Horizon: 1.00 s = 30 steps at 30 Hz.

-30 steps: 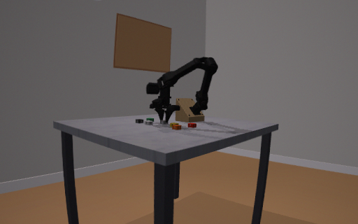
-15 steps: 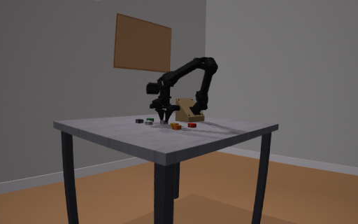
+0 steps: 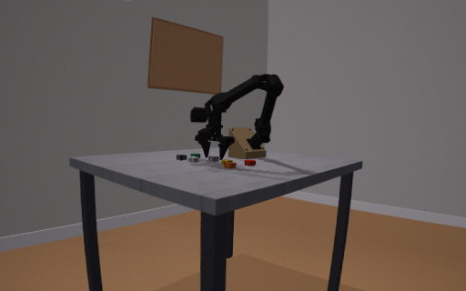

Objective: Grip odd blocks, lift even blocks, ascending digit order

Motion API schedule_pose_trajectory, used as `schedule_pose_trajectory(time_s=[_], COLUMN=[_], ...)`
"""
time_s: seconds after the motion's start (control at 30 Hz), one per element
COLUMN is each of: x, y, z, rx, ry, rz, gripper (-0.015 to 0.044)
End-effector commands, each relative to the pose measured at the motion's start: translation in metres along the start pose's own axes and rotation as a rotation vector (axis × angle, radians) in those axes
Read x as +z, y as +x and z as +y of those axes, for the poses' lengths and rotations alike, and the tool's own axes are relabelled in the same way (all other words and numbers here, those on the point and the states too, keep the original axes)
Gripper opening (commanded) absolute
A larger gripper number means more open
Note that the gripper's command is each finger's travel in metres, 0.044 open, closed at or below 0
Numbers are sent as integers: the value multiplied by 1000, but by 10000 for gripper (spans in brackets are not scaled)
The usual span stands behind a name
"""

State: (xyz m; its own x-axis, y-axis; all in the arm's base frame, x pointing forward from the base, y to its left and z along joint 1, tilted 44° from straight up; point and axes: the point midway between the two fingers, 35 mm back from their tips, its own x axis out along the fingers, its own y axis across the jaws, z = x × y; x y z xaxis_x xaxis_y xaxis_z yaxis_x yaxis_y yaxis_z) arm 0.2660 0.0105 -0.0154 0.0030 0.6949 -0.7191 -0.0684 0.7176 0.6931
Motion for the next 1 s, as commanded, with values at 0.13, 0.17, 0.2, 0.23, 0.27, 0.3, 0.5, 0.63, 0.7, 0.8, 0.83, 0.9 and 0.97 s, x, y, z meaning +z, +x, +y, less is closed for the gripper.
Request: schedule_pose_trajectory(time_s=[0.13, 0.17, 0.2, 0.23, 0.27, 0.3, 0.5, 0.63, 0.7, 0.8, 0.83, 0.9, 0.97], x=[1, 1, 1, 2, 5, 9, 13, -4, -18, -22, -22, -22, -22], y=[-35, -35, -35, -37, -41, -48, -85, -105, -114, -117, -117, -117, -117], z=[0, 0, 0, 2, 11, 27, 125, 185, 212, 220, 220, 220, 220], rx=[-1, -1, -1, -2, -4, -6, -11, -3, 3, 5, 5, 5, 5], ry=[1, 1, 1, 1, 1, 2, 3, 3, 2, 2, 2, 2, 2], rz=[-4, -4, -4, -4, -4, -4, -5, -4, -3, -3, -3, -3, -3], gripper=[400, 400, 400, 400, 400, 400, 400, 400, 400, 400, 400, 400, 400])
